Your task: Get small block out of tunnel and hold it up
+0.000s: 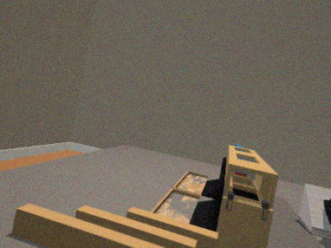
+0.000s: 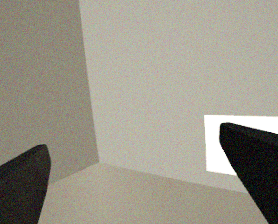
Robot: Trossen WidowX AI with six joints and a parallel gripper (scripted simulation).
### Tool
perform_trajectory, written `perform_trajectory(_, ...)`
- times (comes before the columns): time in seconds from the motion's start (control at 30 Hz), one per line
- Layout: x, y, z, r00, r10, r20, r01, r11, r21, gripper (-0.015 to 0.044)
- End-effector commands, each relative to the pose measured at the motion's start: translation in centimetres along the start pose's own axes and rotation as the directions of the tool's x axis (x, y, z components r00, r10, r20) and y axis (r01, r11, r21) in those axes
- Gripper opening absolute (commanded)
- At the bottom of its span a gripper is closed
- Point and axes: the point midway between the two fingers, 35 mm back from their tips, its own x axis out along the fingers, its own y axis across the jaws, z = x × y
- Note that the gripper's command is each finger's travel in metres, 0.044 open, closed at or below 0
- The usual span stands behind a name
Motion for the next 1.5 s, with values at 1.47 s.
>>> perform_trajectory(1.47, -4.9, 37.1, 23.6, -0.633, 0.486, 0.603, -0.559, -0.825, 0.078, 0.0440)
